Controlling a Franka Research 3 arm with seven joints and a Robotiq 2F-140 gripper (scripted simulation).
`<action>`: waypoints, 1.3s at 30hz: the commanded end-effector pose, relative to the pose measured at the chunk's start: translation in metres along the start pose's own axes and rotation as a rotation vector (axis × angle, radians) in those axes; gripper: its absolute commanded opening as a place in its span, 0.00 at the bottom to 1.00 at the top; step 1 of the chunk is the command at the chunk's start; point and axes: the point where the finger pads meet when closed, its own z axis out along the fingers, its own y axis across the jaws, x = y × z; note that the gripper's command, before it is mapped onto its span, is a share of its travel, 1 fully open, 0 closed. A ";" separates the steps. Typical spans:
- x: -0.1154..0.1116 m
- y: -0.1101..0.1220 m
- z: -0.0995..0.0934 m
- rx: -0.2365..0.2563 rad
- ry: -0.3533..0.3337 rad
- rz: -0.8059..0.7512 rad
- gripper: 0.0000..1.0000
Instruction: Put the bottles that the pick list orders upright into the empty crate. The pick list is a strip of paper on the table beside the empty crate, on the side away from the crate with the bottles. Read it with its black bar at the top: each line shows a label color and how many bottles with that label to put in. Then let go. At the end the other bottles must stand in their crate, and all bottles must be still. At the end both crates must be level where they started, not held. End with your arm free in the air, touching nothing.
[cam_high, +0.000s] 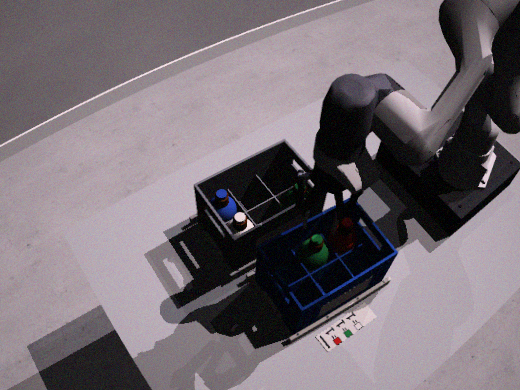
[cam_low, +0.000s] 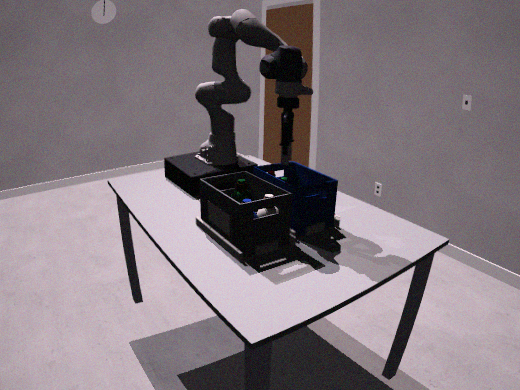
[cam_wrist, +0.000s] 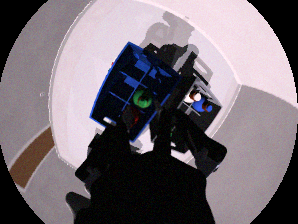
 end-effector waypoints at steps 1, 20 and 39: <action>0.001 -0.001 -0.002 0.001 0.002 -0.004 0.38; -0.006 0.000 -0.002 0.001 0.002 -0.004 0.38; -0.013 0.080 -0.002 0.001 0.002 -0.004 0.38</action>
